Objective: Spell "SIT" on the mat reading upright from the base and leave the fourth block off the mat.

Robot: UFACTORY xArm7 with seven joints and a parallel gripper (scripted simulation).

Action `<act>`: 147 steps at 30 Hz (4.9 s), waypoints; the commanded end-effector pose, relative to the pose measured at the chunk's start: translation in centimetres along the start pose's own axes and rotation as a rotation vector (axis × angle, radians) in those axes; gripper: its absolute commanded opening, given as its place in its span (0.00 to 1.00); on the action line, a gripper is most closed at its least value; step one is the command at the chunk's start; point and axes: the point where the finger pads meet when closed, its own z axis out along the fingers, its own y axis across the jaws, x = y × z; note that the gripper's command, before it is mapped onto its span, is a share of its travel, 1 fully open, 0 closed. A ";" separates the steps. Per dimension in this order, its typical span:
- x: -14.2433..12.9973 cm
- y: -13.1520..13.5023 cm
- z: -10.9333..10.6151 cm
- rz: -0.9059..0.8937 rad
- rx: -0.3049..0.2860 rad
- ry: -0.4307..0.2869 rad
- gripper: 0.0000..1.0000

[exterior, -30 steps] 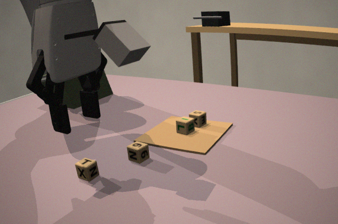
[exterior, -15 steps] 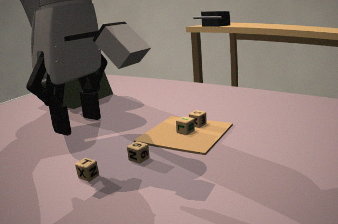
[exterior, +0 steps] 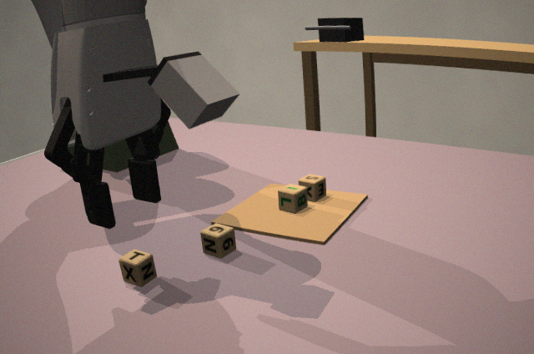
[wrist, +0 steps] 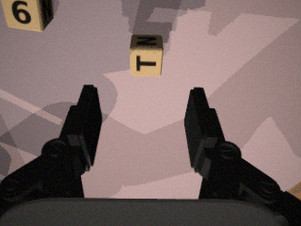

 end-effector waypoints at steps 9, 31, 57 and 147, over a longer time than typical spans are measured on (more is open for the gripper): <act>0.2 0.1 1.6 0.000 -0.002 0.004 0.63; 0.2 0.1 3.5 0.000 -0.002 0.004 0.63; 0.2 0.1 3.5 0.000 -0.002 0.004 0.63; 0.3 0.2 6.0 0.000 -0.002 0.004 0.63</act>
